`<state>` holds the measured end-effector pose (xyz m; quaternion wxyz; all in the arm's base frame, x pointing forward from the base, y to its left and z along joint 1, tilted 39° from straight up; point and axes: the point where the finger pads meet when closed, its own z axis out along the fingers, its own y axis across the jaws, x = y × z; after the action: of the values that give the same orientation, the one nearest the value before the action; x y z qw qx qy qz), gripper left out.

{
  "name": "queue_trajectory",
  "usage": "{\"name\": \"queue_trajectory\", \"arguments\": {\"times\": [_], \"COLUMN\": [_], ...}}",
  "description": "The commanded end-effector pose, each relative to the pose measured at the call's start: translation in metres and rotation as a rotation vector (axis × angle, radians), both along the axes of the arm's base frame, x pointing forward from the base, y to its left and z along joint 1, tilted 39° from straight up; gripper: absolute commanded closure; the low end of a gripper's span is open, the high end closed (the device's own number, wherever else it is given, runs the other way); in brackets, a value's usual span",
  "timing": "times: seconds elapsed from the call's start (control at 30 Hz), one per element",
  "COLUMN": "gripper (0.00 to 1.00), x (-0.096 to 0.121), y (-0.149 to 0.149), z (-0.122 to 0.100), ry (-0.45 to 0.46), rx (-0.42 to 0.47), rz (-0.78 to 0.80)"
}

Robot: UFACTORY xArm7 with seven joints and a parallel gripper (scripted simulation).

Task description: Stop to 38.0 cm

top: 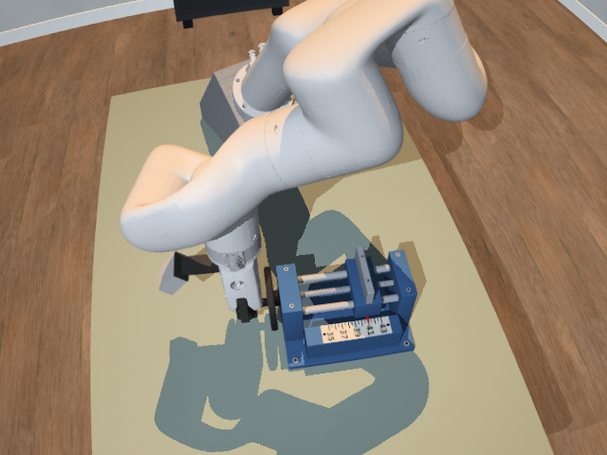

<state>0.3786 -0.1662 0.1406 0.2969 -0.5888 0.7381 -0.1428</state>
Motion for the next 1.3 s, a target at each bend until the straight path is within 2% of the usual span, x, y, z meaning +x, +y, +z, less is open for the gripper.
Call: {"name": "queue_trajectory", "arguments": {"times": [0.0,1.1,1.13,1.27], "gripper": [0.94,0.94,0.43,0.43], "x": [0.0001,0.0002,0.0002,0.0002], "y": [-0.001,-0.001,-0.001,-0.001], "z": [0.0008,0.0009,0.0009,0.0009], "ry": [-0.002,-0.002,-0.002,-0.002], "rx": [-0.001,-0.001,-0.001,-0.001], "rz": [-0.002,-0.002,-0.002,-0.002]}}
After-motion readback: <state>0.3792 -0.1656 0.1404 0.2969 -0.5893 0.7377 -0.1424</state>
